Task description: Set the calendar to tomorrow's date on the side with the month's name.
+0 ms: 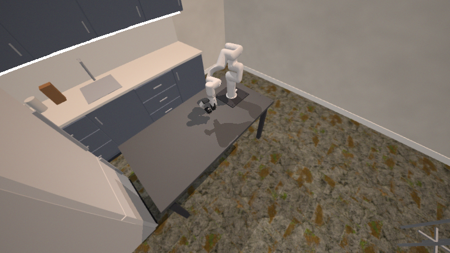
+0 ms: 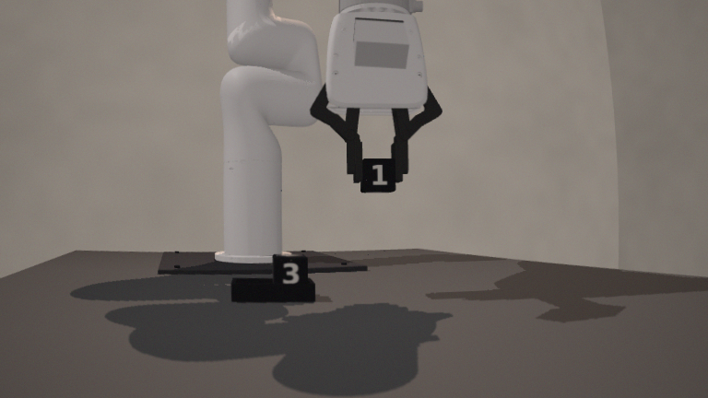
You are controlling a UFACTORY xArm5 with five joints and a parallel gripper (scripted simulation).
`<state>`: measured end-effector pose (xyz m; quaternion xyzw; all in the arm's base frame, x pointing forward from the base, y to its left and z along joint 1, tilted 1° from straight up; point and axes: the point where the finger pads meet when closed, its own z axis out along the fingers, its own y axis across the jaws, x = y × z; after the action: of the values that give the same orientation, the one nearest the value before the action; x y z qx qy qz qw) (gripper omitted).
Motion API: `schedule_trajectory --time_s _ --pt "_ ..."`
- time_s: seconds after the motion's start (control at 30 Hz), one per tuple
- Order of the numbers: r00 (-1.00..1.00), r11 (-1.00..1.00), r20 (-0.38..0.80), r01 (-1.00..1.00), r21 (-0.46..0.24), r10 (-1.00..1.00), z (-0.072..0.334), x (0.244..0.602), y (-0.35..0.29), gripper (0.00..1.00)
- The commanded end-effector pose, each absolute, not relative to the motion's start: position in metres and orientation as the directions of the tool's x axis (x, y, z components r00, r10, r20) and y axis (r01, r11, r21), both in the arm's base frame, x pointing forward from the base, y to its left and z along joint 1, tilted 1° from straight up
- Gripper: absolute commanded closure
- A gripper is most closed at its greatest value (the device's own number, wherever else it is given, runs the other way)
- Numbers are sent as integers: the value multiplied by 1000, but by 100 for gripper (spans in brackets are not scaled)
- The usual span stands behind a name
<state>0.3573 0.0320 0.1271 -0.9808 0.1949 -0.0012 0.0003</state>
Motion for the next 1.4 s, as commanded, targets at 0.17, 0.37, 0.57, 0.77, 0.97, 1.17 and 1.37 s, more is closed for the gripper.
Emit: schedule_trajectory --time_s 0.17,0.37,0.57,0.77,0.97,1.17,1.37 --pt "998 -998 5 -64 -1 -64 126 359 61 71" --pt "998 -998 5 65 -1 65 126 359 72 71" --pt "973 -973 4 229 0 229 125 358 87 71" --pt "973 -973 4 232 0 232 125 358 87 71" --pt "973 -973 4 232 0 232 125 358 87 71" --pt "973 -973 4 232 0 232 123 358 87 71" --pt "973 -973 5 233 0 233 108 358 87 71"
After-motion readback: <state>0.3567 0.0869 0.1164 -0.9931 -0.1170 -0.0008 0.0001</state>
